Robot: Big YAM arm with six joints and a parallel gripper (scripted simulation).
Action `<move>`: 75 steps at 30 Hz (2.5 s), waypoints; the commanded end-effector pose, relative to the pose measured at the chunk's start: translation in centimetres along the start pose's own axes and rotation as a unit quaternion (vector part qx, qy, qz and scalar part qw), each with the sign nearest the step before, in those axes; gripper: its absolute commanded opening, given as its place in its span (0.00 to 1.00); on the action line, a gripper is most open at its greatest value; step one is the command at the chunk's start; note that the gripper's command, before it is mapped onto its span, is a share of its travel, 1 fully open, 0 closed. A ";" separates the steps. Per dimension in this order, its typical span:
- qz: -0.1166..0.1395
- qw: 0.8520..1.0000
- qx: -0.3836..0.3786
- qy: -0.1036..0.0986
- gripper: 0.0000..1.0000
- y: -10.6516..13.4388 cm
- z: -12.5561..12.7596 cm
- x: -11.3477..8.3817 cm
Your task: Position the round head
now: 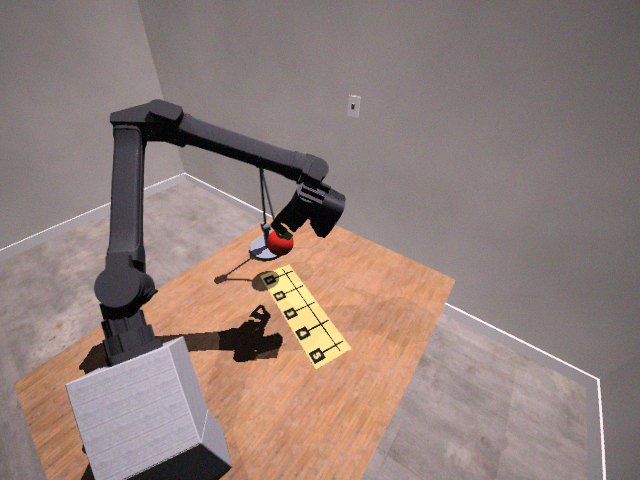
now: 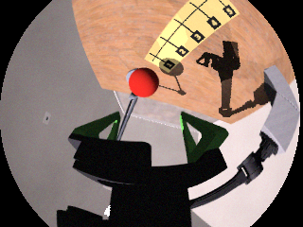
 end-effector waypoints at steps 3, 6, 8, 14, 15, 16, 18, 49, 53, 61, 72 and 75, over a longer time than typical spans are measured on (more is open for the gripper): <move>-0.001 0.998 0.055 -0.007 1.00 0.3 1.5 0.0; 0.003 0.997 0.083 -0.009 1.00 0.0 1.6 0.3; 0.005 0.995 0.101 -0.010 1.00 -0.2 1.7 0.5; 0.010 0.990 0.138 -0.013 1.00 -0.6 1.9 0.9; 0.010 0.989 0.146 -0.014 1.00 0.1 2.1 0.9; 0.010 0.988 0.155 -0.015 1.00 0.7 2.3 0.9; 0.009 0.985 0.171 -0.017 1.00 1.9 2.6 0.9; 0.006 0.964 0.263 -0.029 1.00 8.8 4.6 1.2; 0.008 0.964 0.263 -0.026 1.00 8.6 4.6 2.3; 0.012 0.964 0.263 -0.021 1.00 8.2 4.6 4.4; 0.016 0.966 0.260 -0.005 1.00 7.9 4.4 6.8; 0.017 0.966 0.258 0.001 1.00 7.8 4.4 7.6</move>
Point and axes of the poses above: the point where the finger pads meet when closed, its own x axis out along the fingers, its own z axis across the jaws, y = z × x, the point moved 1 cm from there along -x, back along the fingers, and after that the axes turned 8 degrees about x, right-handed, at the moved point
